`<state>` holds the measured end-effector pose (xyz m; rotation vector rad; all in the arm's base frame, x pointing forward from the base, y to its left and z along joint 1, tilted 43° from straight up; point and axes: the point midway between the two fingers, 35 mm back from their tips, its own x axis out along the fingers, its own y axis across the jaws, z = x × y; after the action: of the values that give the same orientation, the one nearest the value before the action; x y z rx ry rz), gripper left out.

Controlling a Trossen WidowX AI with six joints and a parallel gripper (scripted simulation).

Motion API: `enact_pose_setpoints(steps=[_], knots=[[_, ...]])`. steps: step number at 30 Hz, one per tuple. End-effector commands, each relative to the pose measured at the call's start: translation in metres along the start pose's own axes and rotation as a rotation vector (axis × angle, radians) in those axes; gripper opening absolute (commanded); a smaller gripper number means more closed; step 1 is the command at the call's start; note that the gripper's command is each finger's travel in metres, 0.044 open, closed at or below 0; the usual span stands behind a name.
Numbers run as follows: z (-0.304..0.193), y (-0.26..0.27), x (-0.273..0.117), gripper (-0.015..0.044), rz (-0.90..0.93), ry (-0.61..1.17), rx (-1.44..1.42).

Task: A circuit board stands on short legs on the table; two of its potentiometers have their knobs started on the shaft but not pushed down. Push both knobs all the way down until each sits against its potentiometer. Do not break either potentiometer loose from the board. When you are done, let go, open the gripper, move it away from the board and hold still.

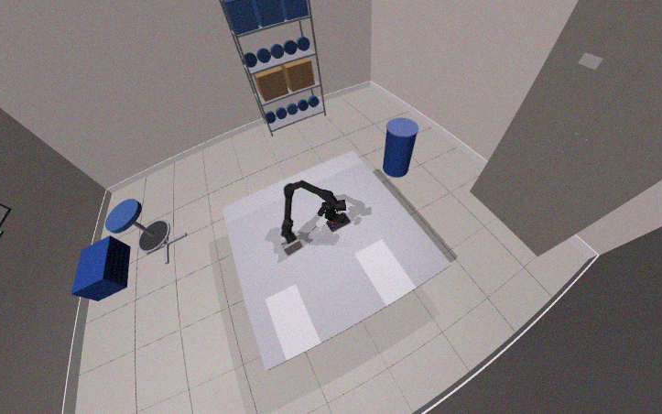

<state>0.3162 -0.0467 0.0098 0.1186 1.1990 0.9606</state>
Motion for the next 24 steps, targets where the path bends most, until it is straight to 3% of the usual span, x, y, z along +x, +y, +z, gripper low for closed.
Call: enact_pose_setpoints(steps=[1,24], knots=[[0.005,-0.002,-0.003,0.0000,-0.005,-0.014,0.125],[0.020,0.000,-0.012,0.0000,0.001,-0.003,0.923]])
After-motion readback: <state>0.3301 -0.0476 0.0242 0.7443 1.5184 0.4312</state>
